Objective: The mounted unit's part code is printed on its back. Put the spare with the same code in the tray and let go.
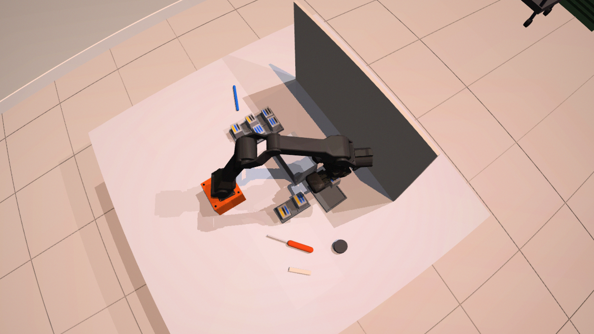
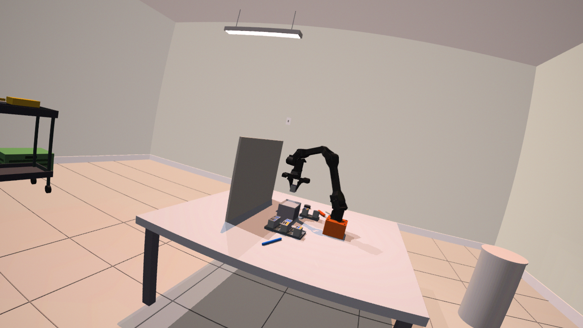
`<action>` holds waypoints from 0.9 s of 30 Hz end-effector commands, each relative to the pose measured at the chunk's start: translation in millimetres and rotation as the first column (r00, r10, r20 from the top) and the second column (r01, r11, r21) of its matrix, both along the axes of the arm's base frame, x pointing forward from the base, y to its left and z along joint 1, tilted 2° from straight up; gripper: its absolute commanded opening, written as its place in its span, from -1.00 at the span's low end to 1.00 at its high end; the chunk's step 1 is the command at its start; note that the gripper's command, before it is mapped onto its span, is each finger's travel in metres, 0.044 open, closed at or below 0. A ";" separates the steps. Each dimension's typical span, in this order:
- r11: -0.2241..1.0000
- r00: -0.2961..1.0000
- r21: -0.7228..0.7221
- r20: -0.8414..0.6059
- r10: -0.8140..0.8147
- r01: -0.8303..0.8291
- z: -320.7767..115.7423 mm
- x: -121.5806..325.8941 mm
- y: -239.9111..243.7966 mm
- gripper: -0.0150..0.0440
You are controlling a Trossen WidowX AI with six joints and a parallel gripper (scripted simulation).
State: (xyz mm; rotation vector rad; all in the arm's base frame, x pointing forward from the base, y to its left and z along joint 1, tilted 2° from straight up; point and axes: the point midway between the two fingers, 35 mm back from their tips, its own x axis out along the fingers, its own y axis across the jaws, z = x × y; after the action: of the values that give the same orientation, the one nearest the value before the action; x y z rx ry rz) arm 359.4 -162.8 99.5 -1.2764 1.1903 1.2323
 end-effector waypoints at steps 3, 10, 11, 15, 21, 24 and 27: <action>1.000 1.000 0.001 -0.012 0.005 -0.005 -10.1 -1.1 -0.4 -0.49; 1.000 1.000 0.001 -0.012 0.005 -0.005 -17.3 -0.4 -0.9 -0.49; 1.000 1.000 0.001 -0.012 0.005 -0.005 -18.3 -0.3 -1.0 -0.49; 1.000 1.000 0.001 -0.012 0.005 -0.005 -22.4 0.1 -1.2 -0.49; 1.000 1.000 0.001 -0.012 0.005 -0.005 -28.5 0.6 -1.6 -0.49; 1.000 1.000 0.001 -0.012 0.005 -0.005 -31.6 0.8 -1.7 -0.49; 1.000 1.000 0.001 -0.012 0.005 -0.005 -34.6 0.9 -1.9 -0.49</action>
State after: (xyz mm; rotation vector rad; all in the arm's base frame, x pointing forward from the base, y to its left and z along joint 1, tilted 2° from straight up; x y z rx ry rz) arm 362.4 -164.8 71.9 -1.2765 1.1903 1.2321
